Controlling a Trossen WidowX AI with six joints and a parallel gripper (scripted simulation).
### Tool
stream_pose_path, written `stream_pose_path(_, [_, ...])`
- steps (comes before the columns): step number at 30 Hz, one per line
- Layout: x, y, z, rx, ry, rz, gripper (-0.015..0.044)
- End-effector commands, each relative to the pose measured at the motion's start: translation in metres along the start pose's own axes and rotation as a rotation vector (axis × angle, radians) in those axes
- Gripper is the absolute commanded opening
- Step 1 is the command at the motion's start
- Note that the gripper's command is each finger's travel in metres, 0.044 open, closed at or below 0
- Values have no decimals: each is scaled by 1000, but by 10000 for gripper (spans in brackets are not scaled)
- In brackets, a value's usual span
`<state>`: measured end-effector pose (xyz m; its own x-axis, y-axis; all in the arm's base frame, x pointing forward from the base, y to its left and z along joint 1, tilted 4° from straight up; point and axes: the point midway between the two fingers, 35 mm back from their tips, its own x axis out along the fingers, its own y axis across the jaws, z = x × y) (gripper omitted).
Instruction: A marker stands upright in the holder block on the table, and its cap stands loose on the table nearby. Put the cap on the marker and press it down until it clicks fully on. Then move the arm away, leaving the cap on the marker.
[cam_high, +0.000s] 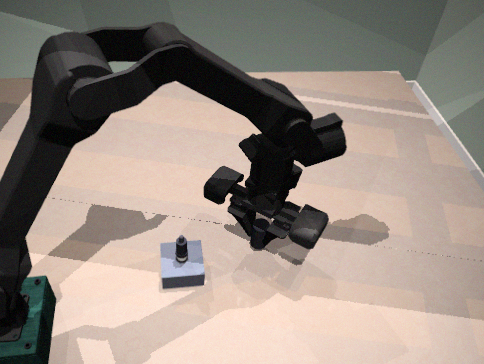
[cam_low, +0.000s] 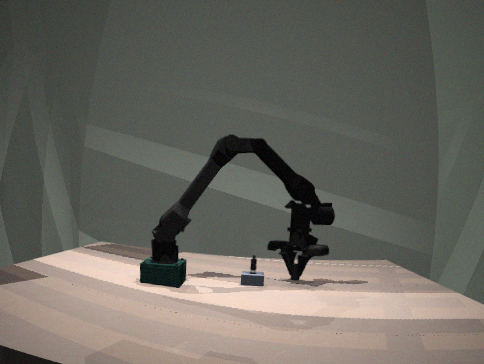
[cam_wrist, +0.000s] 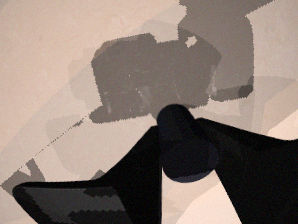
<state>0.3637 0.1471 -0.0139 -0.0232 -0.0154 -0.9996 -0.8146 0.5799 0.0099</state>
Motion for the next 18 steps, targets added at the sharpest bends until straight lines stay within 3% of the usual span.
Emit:
stream_pose_path(1, [-15,-1,2,3,-11,-4,0])
stream_pose_path(18, [-53,4,-7,-3,1,2,0])
